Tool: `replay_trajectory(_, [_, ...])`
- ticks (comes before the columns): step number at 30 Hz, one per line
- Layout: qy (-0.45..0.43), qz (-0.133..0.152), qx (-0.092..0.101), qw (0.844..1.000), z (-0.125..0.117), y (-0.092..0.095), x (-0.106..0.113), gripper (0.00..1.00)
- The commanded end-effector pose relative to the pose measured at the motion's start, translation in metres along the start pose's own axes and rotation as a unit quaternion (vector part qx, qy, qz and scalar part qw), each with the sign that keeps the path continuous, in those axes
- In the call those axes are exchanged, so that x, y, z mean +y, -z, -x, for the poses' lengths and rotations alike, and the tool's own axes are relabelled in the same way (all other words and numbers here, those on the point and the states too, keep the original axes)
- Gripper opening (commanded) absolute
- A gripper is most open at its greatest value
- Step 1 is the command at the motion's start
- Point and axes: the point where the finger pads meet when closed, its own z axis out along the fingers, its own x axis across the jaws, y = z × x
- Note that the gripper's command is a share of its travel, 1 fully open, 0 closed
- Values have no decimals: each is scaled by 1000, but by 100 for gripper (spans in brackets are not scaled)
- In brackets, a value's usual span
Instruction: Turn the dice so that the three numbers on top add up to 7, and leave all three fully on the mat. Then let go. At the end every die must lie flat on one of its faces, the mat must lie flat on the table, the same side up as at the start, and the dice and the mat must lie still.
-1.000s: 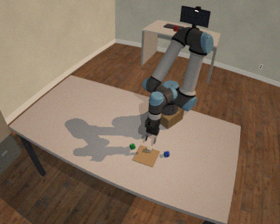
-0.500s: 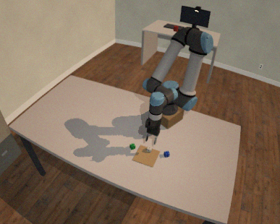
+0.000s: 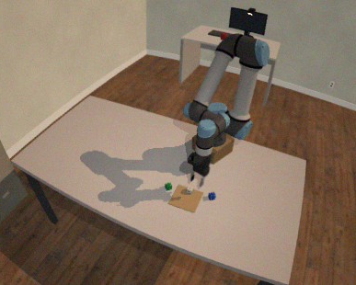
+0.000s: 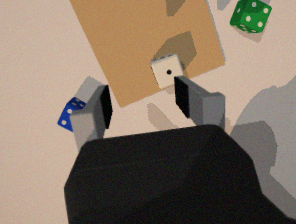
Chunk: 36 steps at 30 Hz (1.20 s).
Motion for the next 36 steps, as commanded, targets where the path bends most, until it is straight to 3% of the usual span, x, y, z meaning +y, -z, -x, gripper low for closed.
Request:
replay_trajectory(1, [-70,0,5,998,16,-1,4,100])
replay_trajectory(8, [-144,-1,5,990,34,-2,11,100])
replay_trajectory(20, [-284,-2,5,959,68,-5,30,100])
replay_trajectory(36, [-326,-3,4,945,79,-5,37,100])
